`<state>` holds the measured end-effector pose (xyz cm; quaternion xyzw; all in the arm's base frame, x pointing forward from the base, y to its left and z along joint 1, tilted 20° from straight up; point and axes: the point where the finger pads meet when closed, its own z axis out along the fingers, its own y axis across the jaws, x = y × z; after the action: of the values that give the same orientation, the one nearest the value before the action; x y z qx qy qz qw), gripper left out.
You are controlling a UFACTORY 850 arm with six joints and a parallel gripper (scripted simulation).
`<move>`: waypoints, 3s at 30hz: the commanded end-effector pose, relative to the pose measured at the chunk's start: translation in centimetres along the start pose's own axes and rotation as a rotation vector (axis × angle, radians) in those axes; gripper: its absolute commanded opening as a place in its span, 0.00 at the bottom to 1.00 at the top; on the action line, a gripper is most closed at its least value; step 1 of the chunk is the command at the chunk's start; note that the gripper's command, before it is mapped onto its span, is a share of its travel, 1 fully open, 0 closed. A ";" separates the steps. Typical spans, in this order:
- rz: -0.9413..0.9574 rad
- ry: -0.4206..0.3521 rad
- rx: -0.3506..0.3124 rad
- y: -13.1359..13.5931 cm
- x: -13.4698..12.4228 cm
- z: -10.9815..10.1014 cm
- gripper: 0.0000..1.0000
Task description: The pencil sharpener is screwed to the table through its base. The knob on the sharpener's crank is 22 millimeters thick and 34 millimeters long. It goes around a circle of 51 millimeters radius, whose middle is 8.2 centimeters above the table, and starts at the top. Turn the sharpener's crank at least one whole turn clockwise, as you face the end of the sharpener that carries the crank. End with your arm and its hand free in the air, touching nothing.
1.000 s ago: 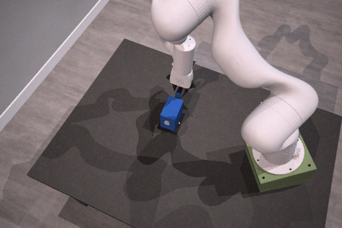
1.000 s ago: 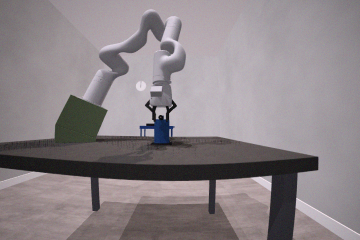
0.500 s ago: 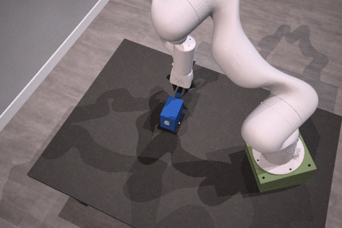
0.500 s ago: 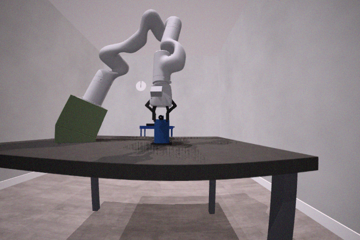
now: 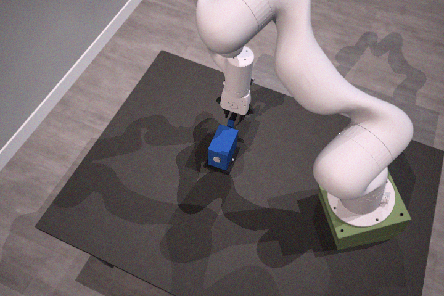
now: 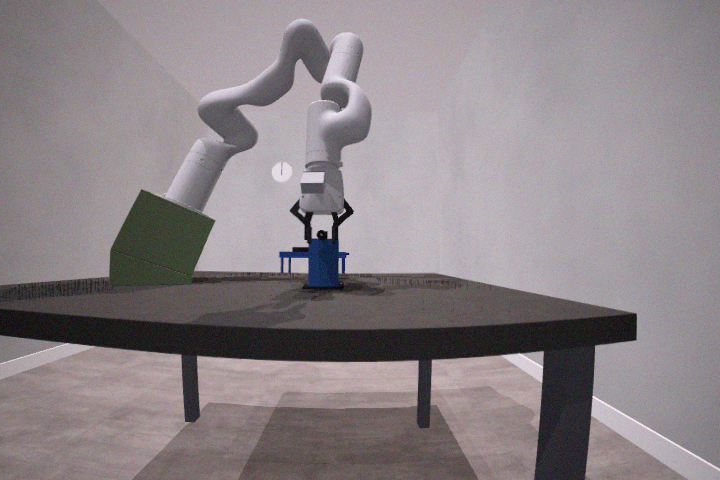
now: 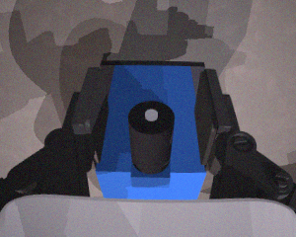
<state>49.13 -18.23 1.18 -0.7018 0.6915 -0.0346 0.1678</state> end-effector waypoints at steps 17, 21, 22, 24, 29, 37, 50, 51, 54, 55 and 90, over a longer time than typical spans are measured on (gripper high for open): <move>0.000 0.001 0.001 -0.1 0.0 -1.4 0.54; 0.000 0.001 0.001 -0.1 0.0 -2.4 0.54; 0.000 0.001 0.001 -0.1 0.0 -2.6 0.54; 0.000 0.001 0.001 -0.1 0.0 -3.2 0.54; 0.000 0.001 0.001 -0.1 0.0 -4.6 0.54; 0.000 0.001 0.001 -0.1 0.0 -6.0 0.54; 0.000 0.001 0.001 -0.1 0.0 -7.0 0.54; 0.000 0.001 0.001 -0.1 0.0 -7.0 0.54; 0.000 0.001 0.001 -0.1 0.0 -7.0 0.00; 0.000 0.001 0.001 -0.1 0.0 -7.0 0.00; 0.000 0.001 0.001 -0.1 0.0 -7.0 0.00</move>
<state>47.15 -19.53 7.77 -0.7018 0.6915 -0.0345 0.1678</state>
